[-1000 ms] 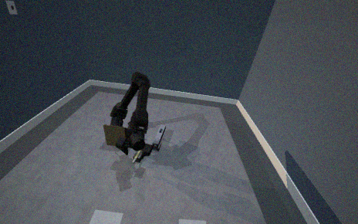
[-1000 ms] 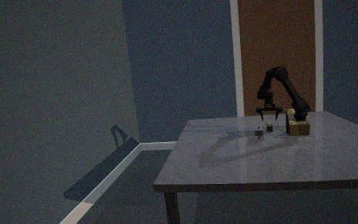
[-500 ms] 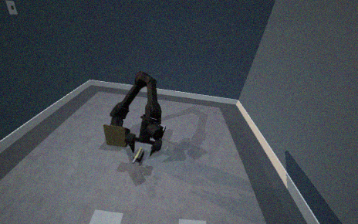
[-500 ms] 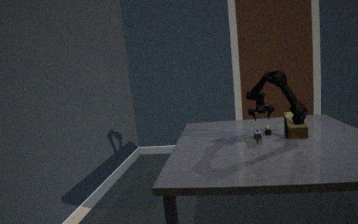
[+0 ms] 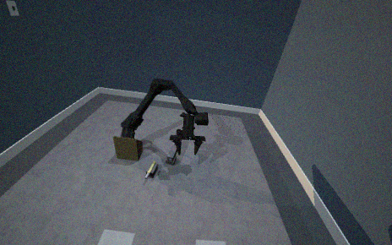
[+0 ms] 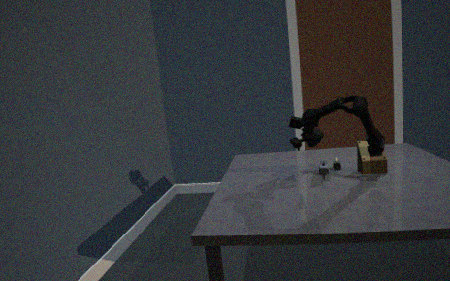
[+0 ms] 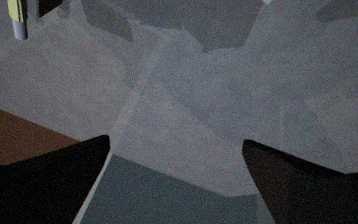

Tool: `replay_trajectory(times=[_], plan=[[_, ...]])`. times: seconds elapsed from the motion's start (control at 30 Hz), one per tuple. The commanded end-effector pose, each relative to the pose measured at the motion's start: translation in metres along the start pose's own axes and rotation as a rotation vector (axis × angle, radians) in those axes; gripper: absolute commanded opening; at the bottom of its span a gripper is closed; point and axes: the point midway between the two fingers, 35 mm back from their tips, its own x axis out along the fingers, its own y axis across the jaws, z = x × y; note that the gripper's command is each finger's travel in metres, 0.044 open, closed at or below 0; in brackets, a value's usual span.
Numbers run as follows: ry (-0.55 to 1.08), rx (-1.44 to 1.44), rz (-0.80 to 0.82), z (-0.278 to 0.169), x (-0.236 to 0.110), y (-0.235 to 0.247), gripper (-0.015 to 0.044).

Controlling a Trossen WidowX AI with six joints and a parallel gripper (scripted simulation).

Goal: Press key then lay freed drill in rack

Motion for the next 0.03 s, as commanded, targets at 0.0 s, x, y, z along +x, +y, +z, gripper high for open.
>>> replay_trajectory(times=[0.0], plan=[[0.137,-0.126,-0.083,0.0116,-0.0396,-0.0518,0.044]])
